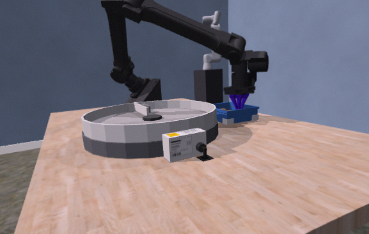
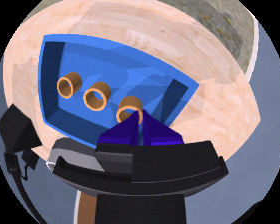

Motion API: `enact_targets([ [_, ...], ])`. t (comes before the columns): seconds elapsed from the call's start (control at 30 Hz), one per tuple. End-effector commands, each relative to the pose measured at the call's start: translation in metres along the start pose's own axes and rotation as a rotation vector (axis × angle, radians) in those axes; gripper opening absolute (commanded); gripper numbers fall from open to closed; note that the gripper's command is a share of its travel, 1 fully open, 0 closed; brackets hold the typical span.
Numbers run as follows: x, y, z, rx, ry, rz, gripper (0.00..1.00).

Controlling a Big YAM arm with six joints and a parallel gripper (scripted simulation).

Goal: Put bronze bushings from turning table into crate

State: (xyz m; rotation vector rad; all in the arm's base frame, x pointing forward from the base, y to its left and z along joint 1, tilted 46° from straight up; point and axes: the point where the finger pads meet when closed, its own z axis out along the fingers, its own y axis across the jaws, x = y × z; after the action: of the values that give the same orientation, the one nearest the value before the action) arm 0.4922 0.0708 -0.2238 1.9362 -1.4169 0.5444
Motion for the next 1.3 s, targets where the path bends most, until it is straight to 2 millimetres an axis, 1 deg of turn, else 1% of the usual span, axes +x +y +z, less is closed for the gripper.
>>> enact_targets([
  [0.0, 0.008, -0.019, -0.019, 0.053, -0.008, 0.019, 0.00],
  [0.57, 0.008, -0.019, -0.019, 0.052, -0.008, 0.018, 0.00],
  [0.73, 0.008, -0.017, -0.014, 0.044, -0.008, 0.018, 0.00],
  [0.9, 0.008, -0.012, -0.002, 0.025, -0.008, 0.016, 0.00],
  [1.0, 0.007, -0.013, -0.005, 0.030, -0.007, 0.014, 0.00],
  [1.2, 0.008, -0.012, 0.001, 0.023, -0.008, 0.015, 0.00],
  [1.27, 0.007, -0.012, -0.001, 0.028, -0.007, 0.014, 0.00],
])
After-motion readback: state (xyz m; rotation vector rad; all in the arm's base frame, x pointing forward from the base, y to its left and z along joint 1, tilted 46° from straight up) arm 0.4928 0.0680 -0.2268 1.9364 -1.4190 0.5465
